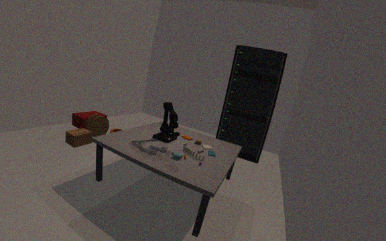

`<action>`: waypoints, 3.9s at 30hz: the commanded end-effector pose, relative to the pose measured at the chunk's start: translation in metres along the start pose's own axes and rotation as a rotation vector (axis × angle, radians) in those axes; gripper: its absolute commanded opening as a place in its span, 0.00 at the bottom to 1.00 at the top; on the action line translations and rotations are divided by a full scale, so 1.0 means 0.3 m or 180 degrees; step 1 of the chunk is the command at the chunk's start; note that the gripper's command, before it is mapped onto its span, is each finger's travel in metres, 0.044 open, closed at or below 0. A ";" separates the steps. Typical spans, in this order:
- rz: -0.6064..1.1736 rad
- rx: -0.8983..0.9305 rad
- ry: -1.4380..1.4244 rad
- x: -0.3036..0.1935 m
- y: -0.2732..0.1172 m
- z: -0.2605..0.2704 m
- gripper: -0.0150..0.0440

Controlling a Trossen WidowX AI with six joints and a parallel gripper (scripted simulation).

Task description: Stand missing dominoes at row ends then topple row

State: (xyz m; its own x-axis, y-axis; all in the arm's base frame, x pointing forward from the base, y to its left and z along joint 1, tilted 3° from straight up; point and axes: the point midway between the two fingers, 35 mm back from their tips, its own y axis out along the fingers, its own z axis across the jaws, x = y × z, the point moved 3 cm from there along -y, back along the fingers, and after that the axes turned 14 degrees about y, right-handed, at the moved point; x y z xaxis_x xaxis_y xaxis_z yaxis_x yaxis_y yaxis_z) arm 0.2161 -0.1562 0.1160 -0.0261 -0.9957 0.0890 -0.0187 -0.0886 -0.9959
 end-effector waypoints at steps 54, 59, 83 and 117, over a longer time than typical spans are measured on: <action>-0.4372 0.1051 0.0029 -0.229 0.184 -0.056 0.44; -0.4411 0.1075 0.0056 -0.231 0.180 -0.064 0.44; -0.4393 0.1031 0.0035 -0.225 0.209 -0.055 0.44; -0.4417 0.0914 -0.0093 -0.201 0.322 -0.059 0.44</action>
State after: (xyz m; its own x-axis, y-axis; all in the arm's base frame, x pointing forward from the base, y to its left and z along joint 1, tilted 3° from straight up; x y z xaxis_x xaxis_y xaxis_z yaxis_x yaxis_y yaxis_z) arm 0.1998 -0.1037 0.0161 -0.1410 -0.0970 0.9852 0.1864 -0.9800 -0.0698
